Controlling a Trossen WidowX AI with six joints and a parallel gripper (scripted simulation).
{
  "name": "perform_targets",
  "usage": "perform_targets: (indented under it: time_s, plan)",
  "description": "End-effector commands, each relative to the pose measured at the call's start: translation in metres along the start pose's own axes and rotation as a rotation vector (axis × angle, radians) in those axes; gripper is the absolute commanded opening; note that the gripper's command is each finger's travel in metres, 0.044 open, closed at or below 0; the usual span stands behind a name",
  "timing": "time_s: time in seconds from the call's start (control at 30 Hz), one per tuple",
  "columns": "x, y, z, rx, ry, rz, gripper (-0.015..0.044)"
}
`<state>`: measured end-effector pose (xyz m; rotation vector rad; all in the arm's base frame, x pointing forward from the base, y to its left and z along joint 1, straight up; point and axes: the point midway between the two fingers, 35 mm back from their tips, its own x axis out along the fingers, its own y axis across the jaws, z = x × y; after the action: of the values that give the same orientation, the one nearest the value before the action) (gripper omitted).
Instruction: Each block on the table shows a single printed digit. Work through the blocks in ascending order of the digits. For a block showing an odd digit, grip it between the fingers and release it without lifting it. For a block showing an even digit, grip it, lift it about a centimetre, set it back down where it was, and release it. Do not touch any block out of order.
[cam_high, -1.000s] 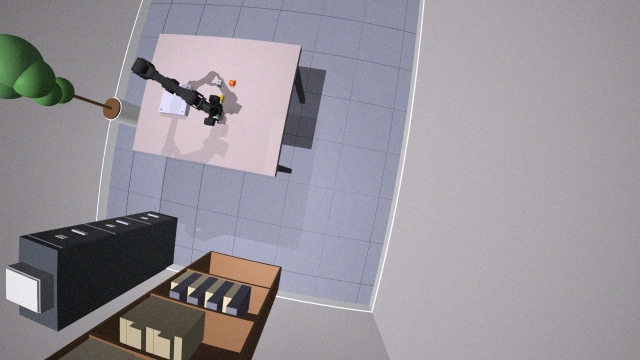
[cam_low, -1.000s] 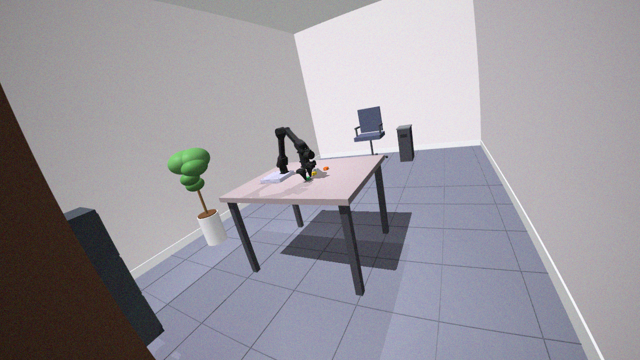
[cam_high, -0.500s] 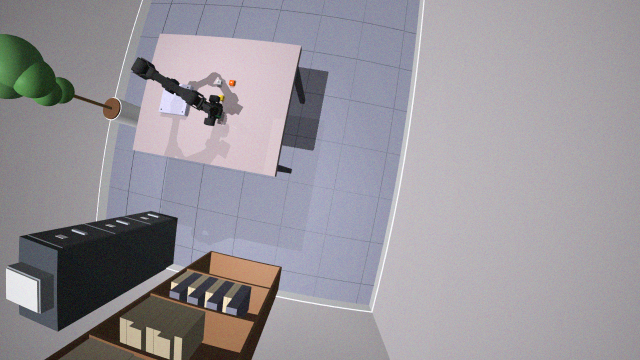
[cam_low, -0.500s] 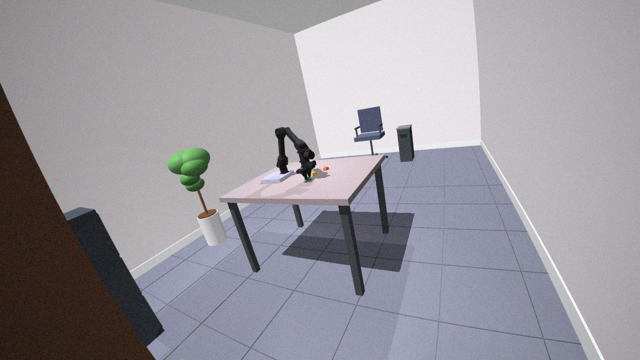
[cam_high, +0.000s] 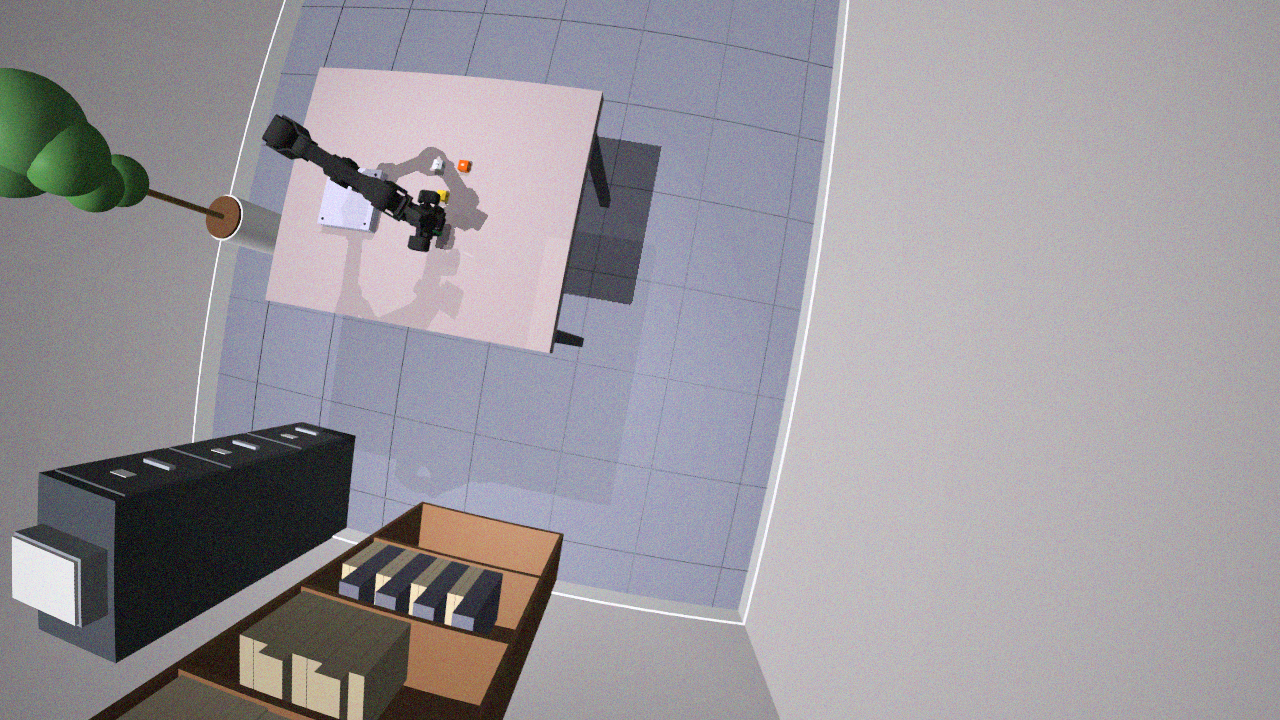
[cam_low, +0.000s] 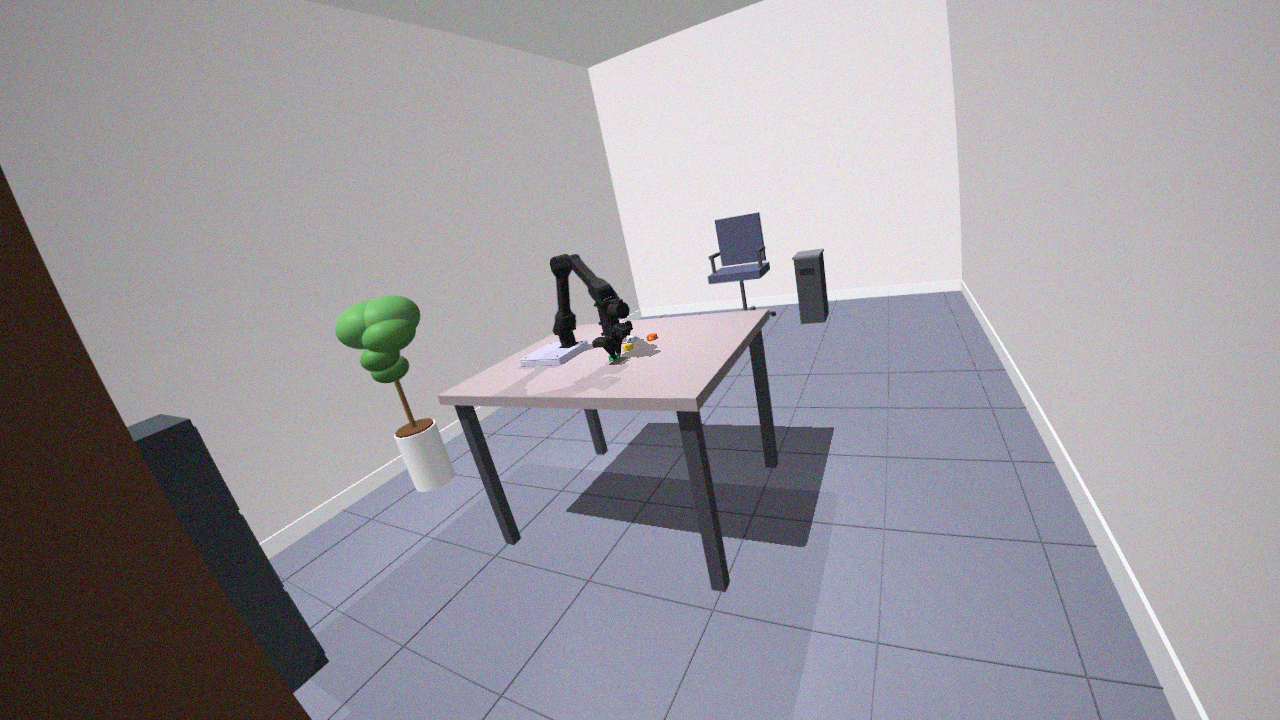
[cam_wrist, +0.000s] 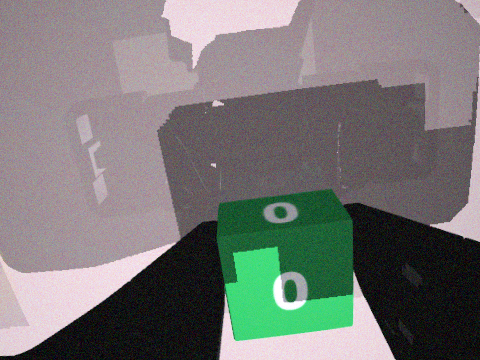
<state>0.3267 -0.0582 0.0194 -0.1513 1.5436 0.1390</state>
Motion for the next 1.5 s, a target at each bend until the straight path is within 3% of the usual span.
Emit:
perform_targets:
  time_s: [0.0,0.6,1.47]
  plan:
    - [0.000,0.000,0.000,-0.003,-0.001,-0.001,0.0120]
    - [-0.015,0.000,0.000,-0.003,-0.001,-0.001,0.0120]
    - [0.000,0.000,0.000,-0.003,-0.001,-0.001,0.0120]
